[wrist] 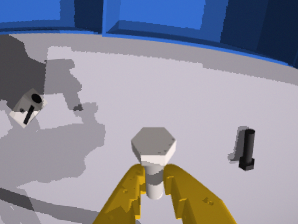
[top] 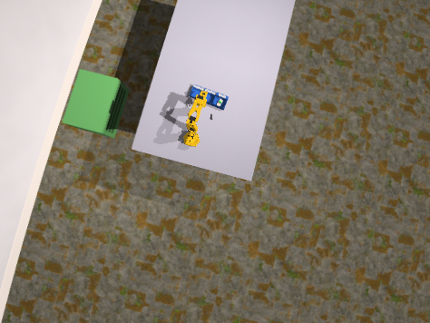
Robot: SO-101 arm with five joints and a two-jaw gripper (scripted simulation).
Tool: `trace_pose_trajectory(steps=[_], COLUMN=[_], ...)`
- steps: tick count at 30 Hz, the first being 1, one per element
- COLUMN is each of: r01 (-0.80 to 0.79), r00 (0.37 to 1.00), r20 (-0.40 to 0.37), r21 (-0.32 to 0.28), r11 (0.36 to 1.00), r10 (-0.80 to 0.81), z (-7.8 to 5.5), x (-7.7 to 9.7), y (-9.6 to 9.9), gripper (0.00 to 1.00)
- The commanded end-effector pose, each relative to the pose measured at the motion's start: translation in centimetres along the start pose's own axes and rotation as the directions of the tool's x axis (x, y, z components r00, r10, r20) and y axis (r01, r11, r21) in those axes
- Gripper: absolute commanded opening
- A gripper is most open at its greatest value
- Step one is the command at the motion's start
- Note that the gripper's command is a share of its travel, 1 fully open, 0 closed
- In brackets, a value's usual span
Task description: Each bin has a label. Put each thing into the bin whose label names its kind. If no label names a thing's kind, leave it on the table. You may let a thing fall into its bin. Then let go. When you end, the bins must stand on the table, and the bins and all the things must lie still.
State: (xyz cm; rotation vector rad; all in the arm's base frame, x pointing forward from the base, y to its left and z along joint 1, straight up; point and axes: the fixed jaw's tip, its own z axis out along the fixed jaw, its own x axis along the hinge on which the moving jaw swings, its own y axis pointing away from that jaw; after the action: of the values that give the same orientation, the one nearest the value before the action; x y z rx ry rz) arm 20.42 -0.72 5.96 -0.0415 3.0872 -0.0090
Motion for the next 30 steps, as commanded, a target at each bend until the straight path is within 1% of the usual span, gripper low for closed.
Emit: trace_pose_trajectory(steps=[1,9,23,30], r01=[0.011,0.034,0.04,0.055], r00=[0.998,0.996,0.995,0.992], r20=[0.057,0.085,0.093,0.112], r21=[0.003,0.0,-0.001,-0.002], r11=[1.0,0.999,0.999,0.998], r10=[-0.011,-0.033,-0.04,-0.055], z=[-1.0,-1.3,-1.4,-1.4], x=[-1.1,-2.4,-2.8,-3.8], y=[0.4,1.4,1.7,2.3], gripper=[0.0,0.0,0.0,0.0])
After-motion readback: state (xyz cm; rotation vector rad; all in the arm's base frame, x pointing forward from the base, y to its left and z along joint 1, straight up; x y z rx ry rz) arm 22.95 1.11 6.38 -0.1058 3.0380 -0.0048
